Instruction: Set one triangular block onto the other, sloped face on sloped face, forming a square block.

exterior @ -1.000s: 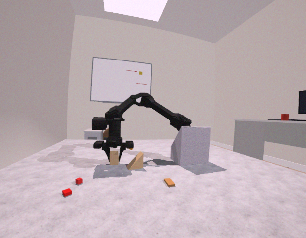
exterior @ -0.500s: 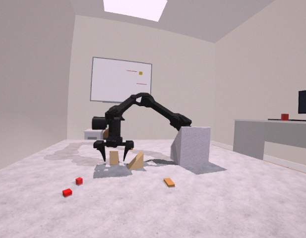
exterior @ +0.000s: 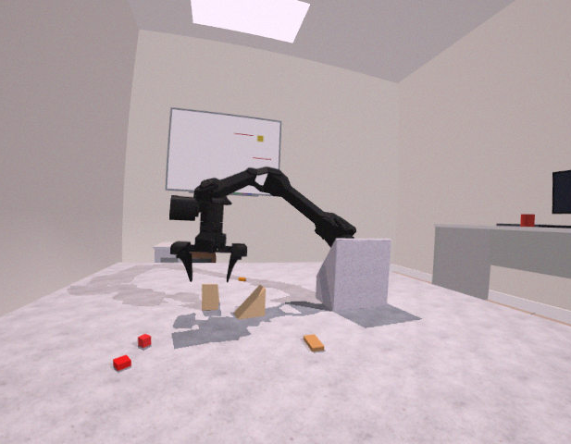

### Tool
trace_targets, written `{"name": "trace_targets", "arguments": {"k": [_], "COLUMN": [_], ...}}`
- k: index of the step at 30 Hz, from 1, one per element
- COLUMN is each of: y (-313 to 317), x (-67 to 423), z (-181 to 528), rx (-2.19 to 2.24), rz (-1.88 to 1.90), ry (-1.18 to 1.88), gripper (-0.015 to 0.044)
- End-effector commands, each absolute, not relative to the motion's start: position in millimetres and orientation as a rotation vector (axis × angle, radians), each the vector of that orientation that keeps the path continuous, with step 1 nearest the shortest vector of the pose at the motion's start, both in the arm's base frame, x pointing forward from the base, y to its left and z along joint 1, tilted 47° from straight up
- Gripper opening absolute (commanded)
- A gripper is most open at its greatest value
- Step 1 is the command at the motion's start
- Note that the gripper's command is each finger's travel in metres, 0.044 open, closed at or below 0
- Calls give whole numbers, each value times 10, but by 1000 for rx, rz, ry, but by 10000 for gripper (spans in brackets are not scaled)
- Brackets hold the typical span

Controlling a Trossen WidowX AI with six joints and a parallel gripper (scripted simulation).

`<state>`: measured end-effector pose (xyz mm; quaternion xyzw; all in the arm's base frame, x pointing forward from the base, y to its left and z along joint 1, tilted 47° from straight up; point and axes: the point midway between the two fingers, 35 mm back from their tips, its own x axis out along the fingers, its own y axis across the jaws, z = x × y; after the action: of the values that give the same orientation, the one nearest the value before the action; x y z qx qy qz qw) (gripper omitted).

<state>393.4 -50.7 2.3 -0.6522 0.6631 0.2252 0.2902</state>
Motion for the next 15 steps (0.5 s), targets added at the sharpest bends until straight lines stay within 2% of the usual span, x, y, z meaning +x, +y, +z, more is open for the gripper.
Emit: {"name": "trace_targets", "arguments": {"k": [1, 8, 15], "y": [-469, -52, 50], "x": [3929, 3926, 3942], "z": [7, -129, -148], "rx": [-1746, -1941, -2009], "rz": [590, 410, 359], "ry": [1799, 2039, 2059], "gripper": [440, 440, 440]}}
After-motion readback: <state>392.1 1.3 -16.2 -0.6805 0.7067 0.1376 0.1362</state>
